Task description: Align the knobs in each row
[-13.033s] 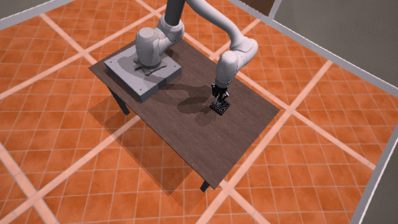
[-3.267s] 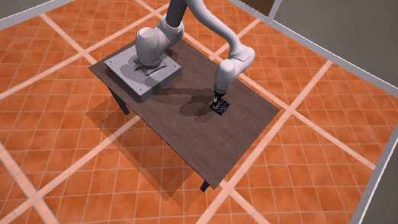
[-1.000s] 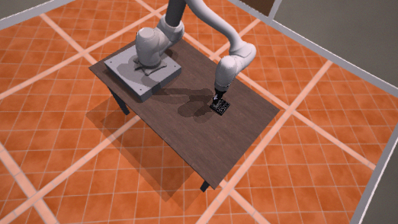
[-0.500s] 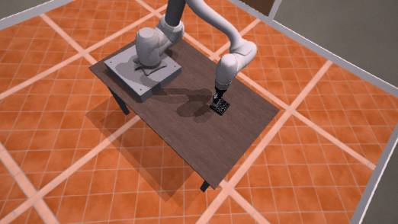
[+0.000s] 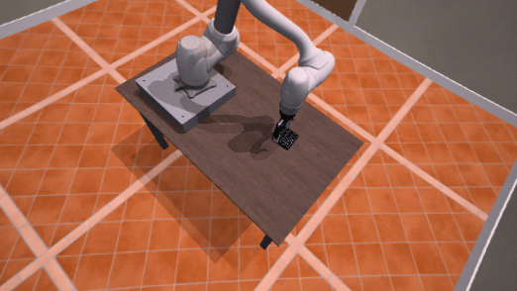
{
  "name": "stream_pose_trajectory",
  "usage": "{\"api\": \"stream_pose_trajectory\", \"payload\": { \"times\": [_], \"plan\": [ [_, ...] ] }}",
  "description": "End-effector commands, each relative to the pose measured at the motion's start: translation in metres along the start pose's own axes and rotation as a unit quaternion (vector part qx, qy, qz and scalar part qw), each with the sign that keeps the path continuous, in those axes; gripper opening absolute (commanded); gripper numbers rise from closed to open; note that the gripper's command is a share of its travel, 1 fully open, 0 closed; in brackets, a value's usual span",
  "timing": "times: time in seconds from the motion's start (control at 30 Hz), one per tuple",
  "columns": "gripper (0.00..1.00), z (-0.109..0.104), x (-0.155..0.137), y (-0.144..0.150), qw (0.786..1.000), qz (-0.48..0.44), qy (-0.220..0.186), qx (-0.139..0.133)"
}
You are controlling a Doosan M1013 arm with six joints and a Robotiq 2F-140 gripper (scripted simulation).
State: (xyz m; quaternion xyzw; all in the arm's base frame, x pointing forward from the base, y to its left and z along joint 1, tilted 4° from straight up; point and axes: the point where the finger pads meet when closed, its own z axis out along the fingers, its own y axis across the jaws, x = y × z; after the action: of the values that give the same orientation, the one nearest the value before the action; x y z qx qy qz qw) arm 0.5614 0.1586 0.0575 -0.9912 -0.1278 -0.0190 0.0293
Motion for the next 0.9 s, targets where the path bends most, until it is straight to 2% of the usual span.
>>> {"api": "stream_pose_trajectory", "payload": {
  "times": [0.0,0.03,0.33,0.47,0.87],
  "plan": [
    [1.0,-0.01,0.0,0.0,1.0,0.0,0.0,0.0],
    [1.0,-0.01,0.0,0.0,1.0,0.0,0.0,0.0],
    [1.0,-0.062,0.0,0.0,1.0,0.0,0.0,0.0],
    [1.0,-0.079,0.0,0.0,1.0,0.0,0.0,0.0],
    [1.0,-0.085,0.0,0.0,1.0,0.0,0.0,0.0]
  ]
}}
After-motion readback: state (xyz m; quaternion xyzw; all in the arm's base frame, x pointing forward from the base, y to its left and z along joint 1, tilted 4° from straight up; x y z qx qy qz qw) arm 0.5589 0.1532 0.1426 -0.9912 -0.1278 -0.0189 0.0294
